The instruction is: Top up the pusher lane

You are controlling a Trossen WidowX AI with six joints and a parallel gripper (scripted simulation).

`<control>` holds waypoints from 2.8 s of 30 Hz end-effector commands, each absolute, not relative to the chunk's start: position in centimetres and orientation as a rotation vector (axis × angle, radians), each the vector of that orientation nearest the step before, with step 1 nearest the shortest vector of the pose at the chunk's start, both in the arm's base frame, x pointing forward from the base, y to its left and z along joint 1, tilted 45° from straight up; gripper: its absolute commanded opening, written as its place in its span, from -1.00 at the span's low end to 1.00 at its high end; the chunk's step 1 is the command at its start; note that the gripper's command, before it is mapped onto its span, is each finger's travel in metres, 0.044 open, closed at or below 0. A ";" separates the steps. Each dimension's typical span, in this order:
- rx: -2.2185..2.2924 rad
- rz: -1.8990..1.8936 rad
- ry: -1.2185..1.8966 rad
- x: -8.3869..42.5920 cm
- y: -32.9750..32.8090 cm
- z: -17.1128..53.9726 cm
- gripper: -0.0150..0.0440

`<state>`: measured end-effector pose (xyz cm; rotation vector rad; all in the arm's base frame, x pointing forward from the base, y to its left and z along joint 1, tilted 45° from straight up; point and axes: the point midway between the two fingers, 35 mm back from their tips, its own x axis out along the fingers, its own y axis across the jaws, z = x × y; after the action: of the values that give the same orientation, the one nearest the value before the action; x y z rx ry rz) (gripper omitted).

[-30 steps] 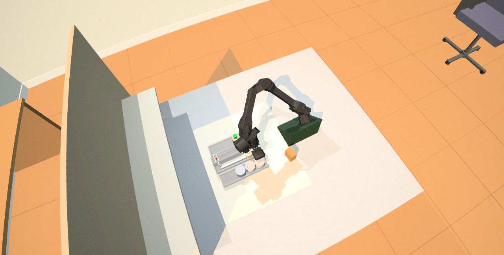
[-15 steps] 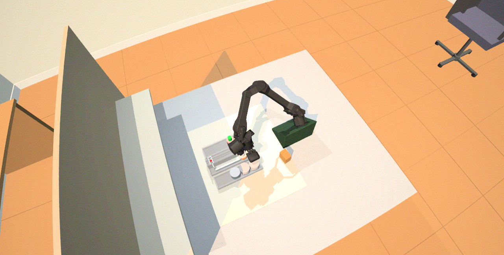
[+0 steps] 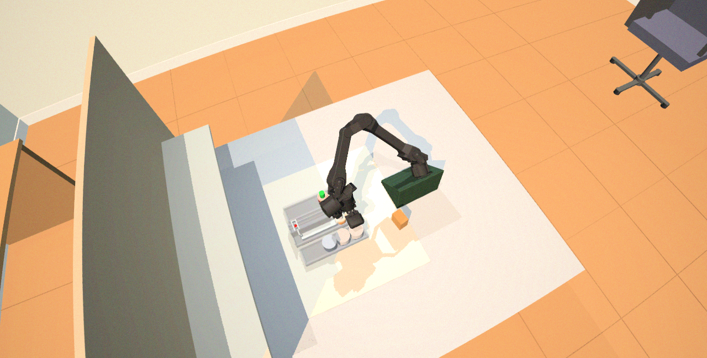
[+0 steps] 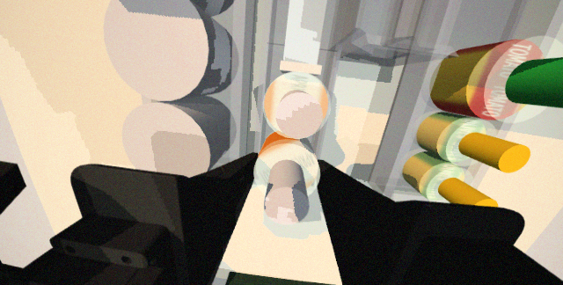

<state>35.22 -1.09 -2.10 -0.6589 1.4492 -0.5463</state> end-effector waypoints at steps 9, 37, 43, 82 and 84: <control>-0.661 -0.555 1.424 35.7 -1.4 -2.2 -0.49; -0.662 -0.555 1.424 35.5 -2.0 -2.7 -0.49; -0.662 -0.555 1.424 35.4 -2.0 -2.7 -0.49; -0.662 -0.555 1.425 34.8 -2.0 -2.8 -0.49; -0.662 -0.555 1.425 34.7 -2.0 -2.8 -0.49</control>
<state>34.61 -1.90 -2.87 -0.6604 1.4360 -0.5460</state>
